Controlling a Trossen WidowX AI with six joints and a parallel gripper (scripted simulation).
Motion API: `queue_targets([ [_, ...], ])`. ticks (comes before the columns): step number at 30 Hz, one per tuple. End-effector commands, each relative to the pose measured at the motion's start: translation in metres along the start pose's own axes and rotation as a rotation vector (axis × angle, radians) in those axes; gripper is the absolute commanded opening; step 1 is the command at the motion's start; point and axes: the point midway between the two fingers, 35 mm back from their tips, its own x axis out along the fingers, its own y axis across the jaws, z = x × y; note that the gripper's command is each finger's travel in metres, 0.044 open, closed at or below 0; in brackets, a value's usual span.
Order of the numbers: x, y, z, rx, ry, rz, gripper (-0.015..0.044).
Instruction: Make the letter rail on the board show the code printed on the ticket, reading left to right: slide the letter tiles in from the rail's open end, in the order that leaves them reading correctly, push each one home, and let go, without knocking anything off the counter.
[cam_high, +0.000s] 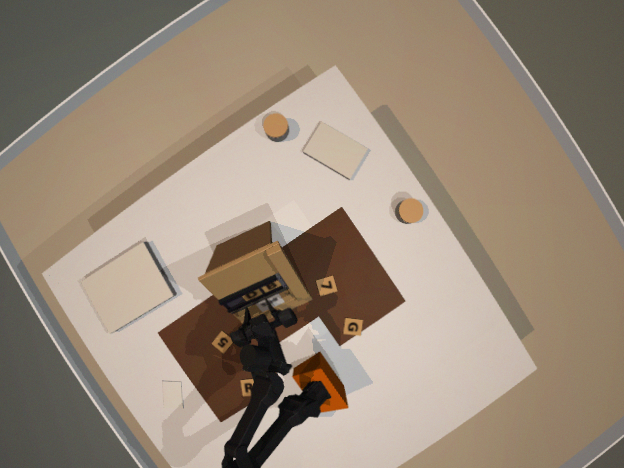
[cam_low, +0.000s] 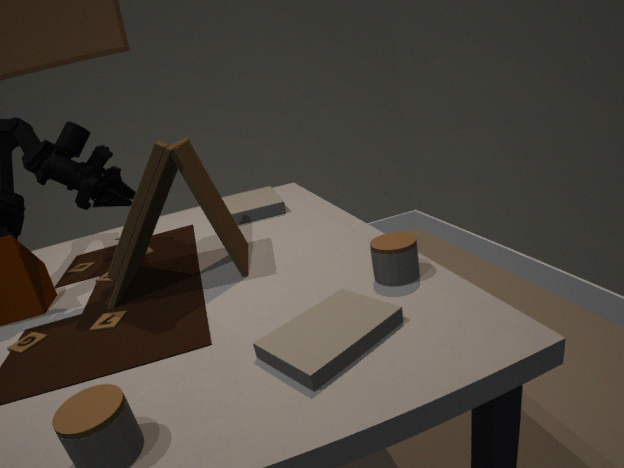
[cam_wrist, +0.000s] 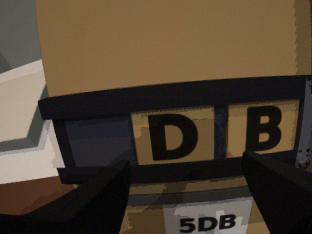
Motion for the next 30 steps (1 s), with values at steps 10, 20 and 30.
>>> queue_targets([
  [10, -0.0063, 0.0026, 0.0014, -0.007, -0.002, 0.003, 0.0295],
  [20, -0.0088, 0.0044, 0.0021, -0.007, -0.002, 0.003, 0.0295],
  [30, -0.0077, 0.0028, 0.0011, 0.001, 0.001, -0.001, 0.0111],
])
